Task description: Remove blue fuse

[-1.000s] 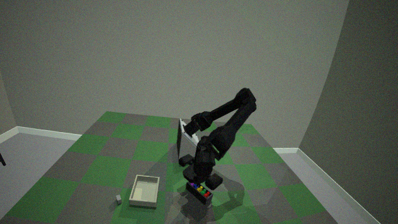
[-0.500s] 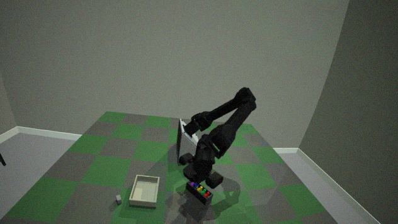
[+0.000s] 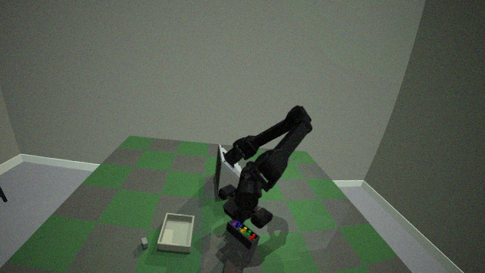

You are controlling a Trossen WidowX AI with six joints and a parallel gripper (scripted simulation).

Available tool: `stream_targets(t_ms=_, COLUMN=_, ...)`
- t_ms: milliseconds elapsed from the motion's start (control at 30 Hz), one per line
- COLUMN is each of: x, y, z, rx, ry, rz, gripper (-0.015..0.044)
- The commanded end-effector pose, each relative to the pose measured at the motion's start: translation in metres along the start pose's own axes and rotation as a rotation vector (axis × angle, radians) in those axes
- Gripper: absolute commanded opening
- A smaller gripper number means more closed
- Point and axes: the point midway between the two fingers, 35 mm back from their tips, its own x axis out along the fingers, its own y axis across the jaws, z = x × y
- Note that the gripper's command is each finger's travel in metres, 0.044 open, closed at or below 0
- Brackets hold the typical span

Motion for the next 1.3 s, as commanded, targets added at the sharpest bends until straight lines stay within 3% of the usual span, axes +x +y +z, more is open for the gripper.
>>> stream_targets(t_ms=0, x=-0.003, y=0.001, z=0.001, rx=-0.006, ry=-0.004, rz=0.0, gripper=0.0)
stream_targets(t_ms=1267, x=-0.035, y=0.0, z=0.001, rx=-0.004, ry=-0.004, rz=0.0, gripper=0.0)
